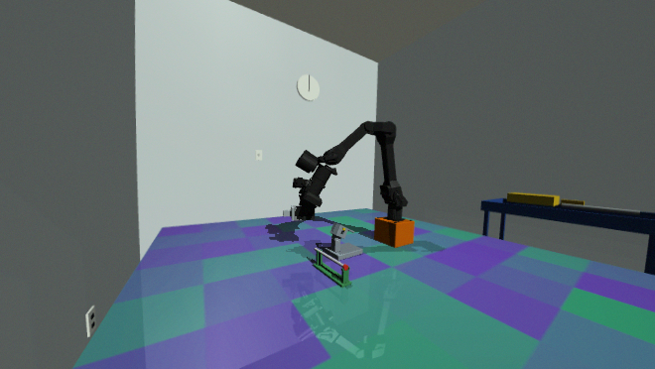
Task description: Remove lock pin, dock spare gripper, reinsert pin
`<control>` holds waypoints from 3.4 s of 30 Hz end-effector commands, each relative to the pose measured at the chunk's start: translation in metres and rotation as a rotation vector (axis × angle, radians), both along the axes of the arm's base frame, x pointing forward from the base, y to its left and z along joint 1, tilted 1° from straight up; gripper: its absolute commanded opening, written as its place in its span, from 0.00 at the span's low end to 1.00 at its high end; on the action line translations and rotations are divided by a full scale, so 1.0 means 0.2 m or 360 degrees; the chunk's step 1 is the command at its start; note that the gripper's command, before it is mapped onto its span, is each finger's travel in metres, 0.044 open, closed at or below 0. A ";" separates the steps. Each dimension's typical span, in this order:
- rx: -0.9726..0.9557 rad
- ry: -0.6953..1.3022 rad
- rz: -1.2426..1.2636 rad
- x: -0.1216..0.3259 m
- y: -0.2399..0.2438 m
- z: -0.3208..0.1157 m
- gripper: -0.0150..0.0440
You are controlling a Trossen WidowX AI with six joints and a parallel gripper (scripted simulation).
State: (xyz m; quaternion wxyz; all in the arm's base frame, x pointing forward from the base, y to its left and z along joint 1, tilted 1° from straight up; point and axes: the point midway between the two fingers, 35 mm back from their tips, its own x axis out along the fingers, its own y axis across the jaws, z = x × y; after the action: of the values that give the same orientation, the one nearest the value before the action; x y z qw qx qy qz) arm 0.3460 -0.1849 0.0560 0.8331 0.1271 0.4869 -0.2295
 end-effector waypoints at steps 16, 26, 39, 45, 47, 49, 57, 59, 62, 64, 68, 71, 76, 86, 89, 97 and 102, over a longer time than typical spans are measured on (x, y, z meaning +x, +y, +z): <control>0.0127 0.0043 -0.0005 -0.05 0.03 -0.02 0.25; 0.0404 0.0121 -0.0039 -0.15 0.11 -0.06 0.25; 0.0787 0.0215 -0.0111 -0.28 0.22 -0.08 0.25; 0.0969 0.0269 -0.0199 -0.35 0.27 -0.09 0.25; 0.1031 0.0286 -0.0230 -0.37 0.28 -0.09 0.25; 0.1092 0.0302 -0.0262 -0.39 0.30 -0.08 0.25; 0.1341 0.0341 -0.0383 -0.44 0.37 -0.05 0.25; 0.1403 0.0351 -0.0415 -0.45 0.39 -0.04 0.25; 0.1501 0.0372 -0.0452 -0.48 0.41 -0.02 0.25; 0.1567 0.0385 -0.0478 -0.49 0.43 -0.01 0.25; 0.1698 0.0409 -0.0534 -0.52 0.47 0.02 0.25; 0.1799 0.0427 -0.0580 -0.54 0.49 0.04 0.25; 0.1969 0.0457 -0.0663 -0.56 0.53 0.09 0.25; 0.2328 0.0506 -0.0861 -0.60 0.60 0.20 0.25; 0.2432 0.0516 -0.0925 -0.60 0.61 0.23 0.25; 0.2456 0.0517 -0.0941 -0.60 0.61 0.23 0.25; 0.2453 0.0514 -0.0943 -0.57 0.62 0.19 0.25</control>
State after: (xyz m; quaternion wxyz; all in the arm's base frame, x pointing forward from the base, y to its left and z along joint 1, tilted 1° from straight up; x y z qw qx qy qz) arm 0.2294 -0.0635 0.0963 0.3435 0.7450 0.5687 -0.0593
